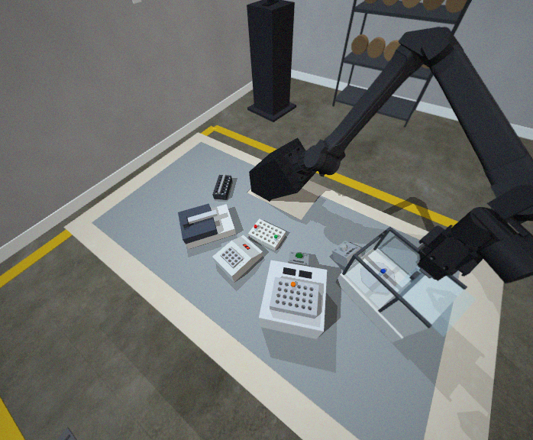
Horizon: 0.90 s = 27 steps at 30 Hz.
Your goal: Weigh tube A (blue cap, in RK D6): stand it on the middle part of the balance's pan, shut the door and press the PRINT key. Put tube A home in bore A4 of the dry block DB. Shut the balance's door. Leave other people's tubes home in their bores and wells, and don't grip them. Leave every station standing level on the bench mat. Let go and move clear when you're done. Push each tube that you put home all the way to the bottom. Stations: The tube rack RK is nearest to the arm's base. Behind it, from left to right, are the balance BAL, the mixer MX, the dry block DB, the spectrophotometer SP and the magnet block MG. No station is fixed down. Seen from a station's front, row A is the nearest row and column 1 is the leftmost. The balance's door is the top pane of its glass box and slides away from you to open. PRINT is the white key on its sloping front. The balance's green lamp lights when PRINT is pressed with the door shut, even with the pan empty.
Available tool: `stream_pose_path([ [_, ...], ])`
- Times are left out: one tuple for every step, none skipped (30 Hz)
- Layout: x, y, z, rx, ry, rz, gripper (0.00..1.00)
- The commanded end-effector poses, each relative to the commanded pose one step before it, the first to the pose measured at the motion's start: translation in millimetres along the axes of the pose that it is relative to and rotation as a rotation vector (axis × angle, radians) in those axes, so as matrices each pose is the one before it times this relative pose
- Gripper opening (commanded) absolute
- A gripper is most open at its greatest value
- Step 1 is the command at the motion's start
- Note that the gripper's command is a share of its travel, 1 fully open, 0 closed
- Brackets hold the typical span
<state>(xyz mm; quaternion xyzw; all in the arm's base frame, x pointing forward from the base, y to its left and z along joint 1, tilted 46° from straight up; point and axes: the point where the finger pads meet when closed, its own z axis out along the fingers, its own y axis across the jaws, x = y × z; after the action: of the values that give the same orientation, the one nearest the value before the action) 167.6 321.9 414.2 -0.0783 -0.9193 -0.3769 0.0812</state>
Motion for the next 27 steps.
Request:
stream_pose_path([
  [2.08,3.52,8.80,-0.00513,0.00454,0.00161,0.30],
  [-0.99,-0.21,3.28,0.00343,0.00131,0.00236,0.30],
  [-0.74,-0.17,2.90,0.00262,0.00099,0.00178,0.30],
  [-0.05,-0.02,1.80,0.00026,0.00009,0.00018,0.30],
  [0.69,0.13,0.61,-0.00231,-0.00084,-0.00154,0.30],
  [1.10,0.23,-0.07,-0.00378,-0.00136,-0.00250,0.30],
  [0.89,0.19,0.26,-0.00307,-0.00108,-0.00201,0.30],
  [0.18,0.03,1.41,-0.00059,-0.00018,-0.00036,0.30],
  [-0.62,-0.17,2.73,0.00225,0.00082,0.00151,0.30],
  [-1.04,-0.28,3.45,0.00381,0.00135,0.00251,0.30],
  [-0.86,-0.24,3.15,0.00318,0.00111,0.00208,0.30],
  [0.00,0.00,0.00,0.00000,0.00000,0.00000,0.30],
  [0.00,0.00,0.00,0.00000,0.00000,0.00000,0.30],
  [4.64,4.86,-8.06,-0.02240,-0.00767,-0.01443,0.30],
  [-0.69,-4.04,4.92,0.00853,0.00298,0.00553,0.30],
  [-0.50,-0.16,2.54,0.00187,0.00067,0.00124,0.30],
  [-1.36,-0.42,4.05,0.00512,0.00174,0.00330,0.30],
  [-1.38,-0.44,4.11,0.00525,0.00175,0.00335,0.30],
  [-0.57,-0.19,2.71,0.00223,0.00073,0.00141,0.30],
  [0.02,-0.01,1.68,0.00001,0.00000,0.00001,0.30],
  [0.02,-0.01,1.68,0.00001,0.00000,0.00001,0.30],
  [0.60,0.17,0.66,-0.00221,-0.00070,-0.00137,0.30],
  [1.19,0.37,-0.41,-0.00453,-0.00141,-0.00279,0.30],
  [0.81,0.26,0.25,-0.00310,-0.00094,-0.00189,0.30],
  [0.03,-0.01,1.64,-0.00008,0.00000,-0.00002,0.30],
  [-0.78,-0.30,3.12,0.00314,0.00098,0.00194,0.30],
  [-1.11,-0.41,3.74,0.00446,0.00136,0.00273,0.30],
])
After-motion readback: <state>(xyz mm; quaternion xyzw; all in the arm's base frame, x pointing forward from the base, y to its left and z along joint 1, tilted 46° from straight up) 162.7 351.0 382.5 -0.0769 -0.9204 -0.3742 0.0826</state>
